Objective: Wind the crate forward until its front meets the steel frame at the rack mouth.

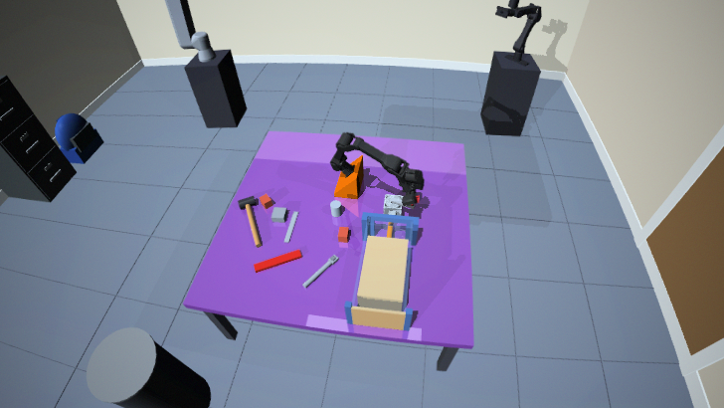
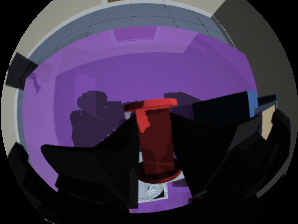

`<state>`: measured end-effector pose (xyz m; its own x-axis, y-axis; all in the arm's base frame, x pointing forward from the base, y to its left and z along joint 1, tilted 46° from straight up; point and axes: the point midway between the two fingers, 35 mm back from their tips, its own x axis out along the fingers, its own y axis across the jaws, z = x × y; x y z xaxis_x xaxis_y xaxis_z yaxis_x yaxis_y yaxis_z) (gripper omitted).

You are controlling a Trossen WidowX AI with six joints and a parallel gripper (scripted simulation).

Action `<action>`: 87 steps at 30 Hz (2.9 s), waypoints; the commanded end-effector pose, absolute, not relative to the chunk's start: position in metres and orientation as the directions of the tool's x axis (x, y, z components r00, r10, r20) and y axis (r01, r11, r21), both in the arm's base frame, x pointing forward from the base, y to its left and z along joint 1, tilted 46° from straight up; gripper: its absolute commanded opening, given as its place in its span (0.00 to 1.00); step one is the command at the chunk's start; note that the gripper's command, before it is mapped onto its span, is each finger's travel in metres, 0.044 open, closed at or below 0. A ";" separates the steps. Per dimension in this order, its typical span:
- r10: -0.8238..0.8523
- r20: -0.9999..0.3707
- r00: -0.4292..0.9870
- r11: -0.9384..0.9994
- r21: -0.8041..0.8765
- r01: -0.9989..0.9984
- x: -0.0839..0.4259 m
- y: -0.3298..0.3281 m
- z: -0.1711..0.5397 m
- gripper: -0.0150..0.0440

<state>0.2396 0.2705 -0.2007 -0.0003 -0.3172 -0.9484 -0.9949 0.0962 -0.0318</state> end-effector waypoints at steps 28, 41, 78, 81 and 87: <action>-0.319 -0.946 -0.062 0.078 0.039 -0.996 0.210 0.275 -0.203 0.25; -0.319 -0.946 -0.062 0.078 0.039 -0.996 0.210 0.275 -0.203 0.25; -0.319 -0.946 -0.062 0.078 0.039 -0.996 0.210 0.275 -0.203 0.25; -0.319 -0.946 -0.062 0.078 0.039 -0.996 0.208 0.275 -0.203 0.25; -0.319 -0.946 -0.063 0.078 0.039 -0.996 0.202 0.275 -0.203 0.25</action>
